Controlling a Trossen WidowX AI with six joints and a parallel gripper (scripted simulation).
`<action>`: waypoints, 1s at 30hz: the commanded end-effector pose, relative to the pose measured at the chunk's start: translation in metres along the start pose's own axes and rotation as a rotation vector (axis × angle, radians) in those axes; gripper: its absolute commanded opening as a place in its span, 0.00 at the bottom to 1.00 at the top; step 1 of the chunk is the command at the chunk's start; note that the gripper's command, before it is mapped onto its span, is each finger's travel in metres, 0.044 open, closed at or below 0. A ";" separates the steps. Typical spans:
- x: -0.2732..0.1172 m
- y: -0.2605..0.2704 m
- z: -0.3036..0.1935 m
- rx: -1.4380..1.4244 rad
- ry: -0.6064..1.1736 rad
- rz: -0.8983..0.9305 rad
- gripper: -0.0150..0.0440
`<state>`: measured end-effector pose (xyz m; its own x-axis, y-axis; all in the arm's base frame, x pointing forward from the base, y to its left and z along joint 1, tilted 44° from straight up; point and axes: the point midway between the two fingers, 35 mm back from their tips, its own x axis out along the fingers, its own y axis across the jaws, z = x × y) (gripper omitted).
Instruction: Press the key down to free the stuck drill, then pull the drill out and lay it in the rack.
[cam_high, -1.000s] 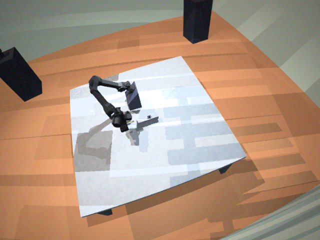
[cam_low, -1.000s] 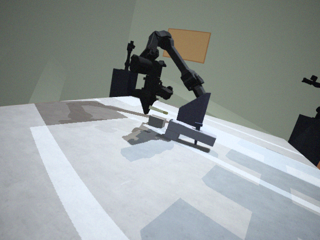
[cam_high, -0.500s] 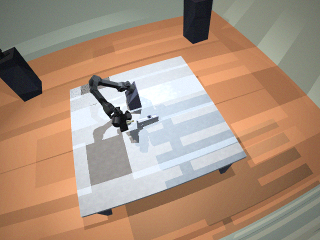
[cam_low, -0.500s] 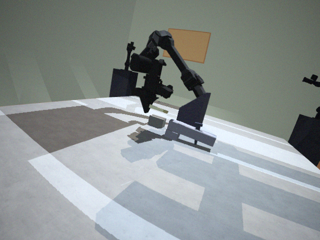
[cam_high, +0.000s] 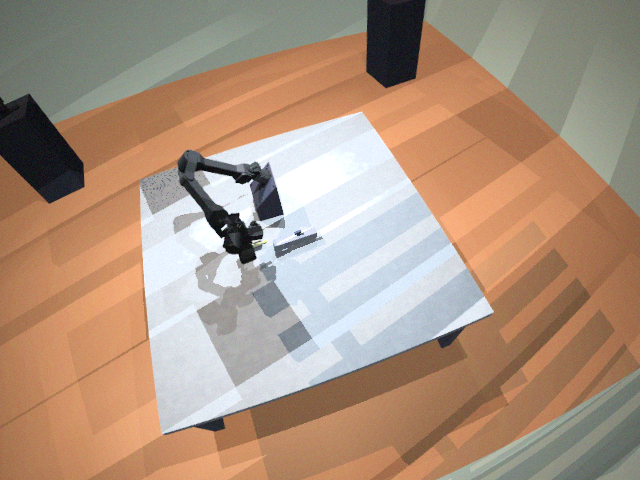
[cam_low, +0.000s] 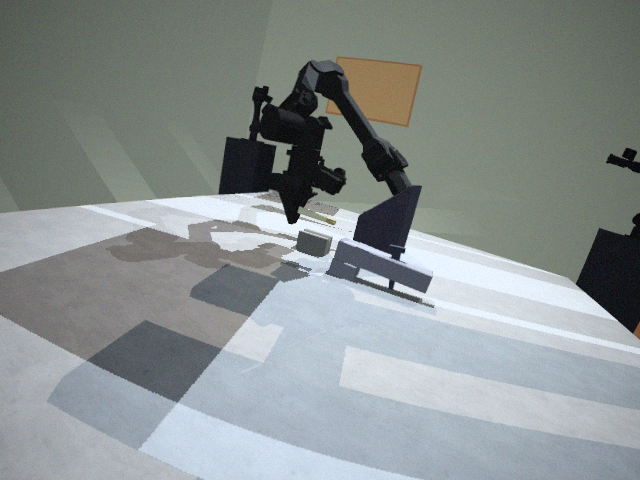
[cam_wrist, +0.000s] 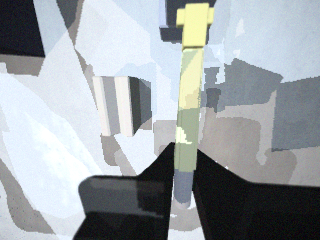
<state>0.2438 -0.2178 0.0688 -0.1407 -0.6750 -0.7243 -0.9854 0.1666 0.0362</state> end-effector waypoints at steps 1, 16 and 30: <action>-0.002 0.000 -0.002 0.006 0.004 -0.003 0.25; 0.006 0.028 -0.006 0.005 0.004 -0.002 0.25; 0.011 0.055 -0.013 0.004 0.005 -0.001 0.25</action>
<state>0.1918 -0.2252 0.0697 -0.1499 -0.6777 -0.7199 -0.9839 0.1743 0.0408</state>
